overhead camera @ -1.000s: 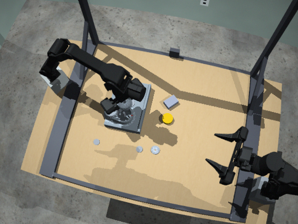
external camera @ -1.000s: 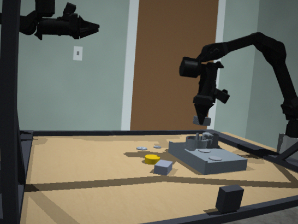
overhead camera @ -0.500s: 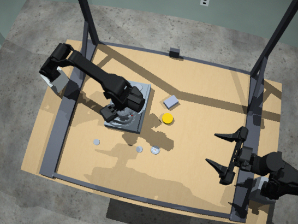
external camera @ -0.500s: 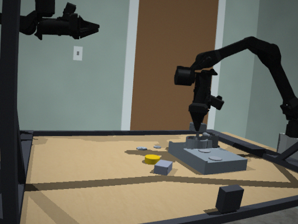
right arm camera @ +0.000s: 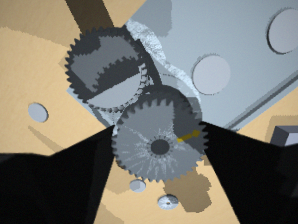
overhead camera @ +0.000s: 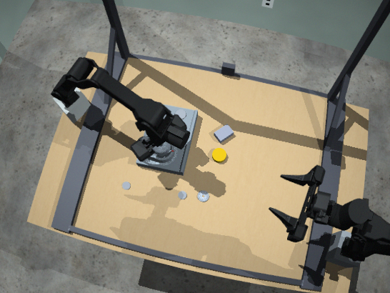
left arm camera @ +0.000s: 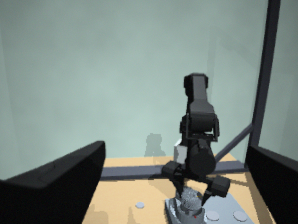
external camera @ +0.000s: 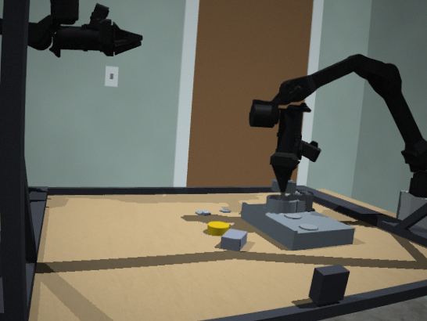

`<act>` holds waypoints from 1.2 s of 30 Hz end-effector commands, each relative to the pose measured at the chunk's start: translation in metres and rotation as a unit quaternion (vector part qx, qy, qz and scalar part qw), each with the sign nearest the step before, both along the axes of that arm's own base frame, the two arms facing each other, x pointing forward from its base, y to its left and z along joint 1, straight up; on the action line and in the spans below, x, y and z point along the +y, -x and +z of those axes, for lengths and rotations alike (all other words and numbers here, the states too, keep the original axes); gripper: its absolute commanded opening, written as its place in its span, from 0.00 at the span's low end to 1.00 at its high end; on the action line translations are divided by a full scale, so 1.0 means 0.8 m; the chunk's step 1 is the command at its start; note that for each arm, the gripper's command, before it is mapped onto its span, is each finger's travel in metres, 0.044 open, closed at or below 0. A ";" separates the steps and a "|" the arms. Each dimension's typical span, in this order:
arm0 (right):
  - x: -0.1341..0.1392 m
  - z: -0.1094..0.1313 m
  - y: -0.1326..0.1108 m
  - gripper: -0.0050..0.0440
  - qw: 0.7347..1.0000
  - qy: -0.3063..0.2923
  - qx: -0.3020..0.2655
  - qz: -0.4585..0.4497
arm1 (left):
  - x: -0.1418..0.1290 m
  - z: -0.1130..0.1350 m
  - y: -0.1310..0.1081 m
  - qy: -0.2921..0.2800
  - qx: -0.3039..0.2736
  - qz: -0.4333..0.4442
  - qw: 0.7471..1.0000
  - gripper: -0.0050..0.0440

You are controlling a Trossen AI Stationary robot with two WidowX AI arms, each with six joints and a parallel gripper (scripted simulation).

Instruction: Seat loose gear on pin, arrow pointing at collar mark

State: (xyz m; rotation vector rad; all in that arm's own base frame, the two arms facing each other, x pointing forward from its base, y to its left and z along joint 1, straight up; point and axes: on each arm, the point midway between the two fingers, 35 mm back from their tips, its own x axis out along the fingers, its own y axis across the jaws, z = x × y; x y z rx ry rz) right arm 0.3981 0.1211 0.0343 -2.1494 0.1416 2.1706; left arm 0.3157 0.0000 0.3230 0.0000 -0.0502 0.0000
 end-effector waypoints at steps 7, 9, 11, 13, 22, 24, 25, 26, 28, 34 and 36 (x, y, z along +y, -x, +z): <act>0.003 0.017 -0.008 0.86 1.000 -0.006 -0.022 0.002 | 0.000 0.011 0.002 0.000 -0.011 0.000 1.000 0.92; 0.003 0.017 -0.008 0.86 1.000 -0.006 -0.022 0.002 | 0.000 0.011 0.002 0.000 -0.011 0.000 1.000 0.92; 0.003 0.017 -0.008 0.86 1.000 -0.006 -0.022 0.002 | 0.000 0.011 0.002 0.000 -0.011 0.000 1.000 0.92; 0.003 0.017 -0.008 0.86 1.000 -0.006 -0.022 0.002 | 0.000 0.011 0.002 0.000 -0.011 0.000 1.000 0.92; 0.003 0.017 -0.008 0.86 1.000 -0.006 -0.022 0.002 | 0.000 0.011 0.002 0.000 -0.011 0.000 1.000 0.92; 0.003 0.017 -0.008 0.86 1.000 -0.006 -0.022 0.002 | 0.000 0.011 0.002 0.000 -0.011 0.000 1.000 0.92; 0.003 0.017 -0.008 0.86 1.000 -0.006 -0.022 0.002 | 0.000 0.011 0.002 0.000 -0.011 0.000 1.000 0.92; 0.003 0.017 -0.008 0.86 1.000 -0.006 -0.022 0.002 | 0.000 0.011 0.002 0.000 -0.011 0.000 1.000 0.92; 0.003 0.017 -0.008 0.86 1.000 -0.006 -0.022 0.002 | 0.000 0.011 0.002 0.000 -0.011 0.000 1.000 0.92; 0.003 0.017 -0.008 0.86 1.000 -0.006 -0.022 0.002 | 0.000 0.011 0.002 0.000 -0.011 0.000 1.000 0.92; 0.003 0.017 -0.008 0.86 1.000 -0.006 -0.022 0.002 | 0.000 0.011 0.002 0.000 -0.011 0.000 1.000 0.92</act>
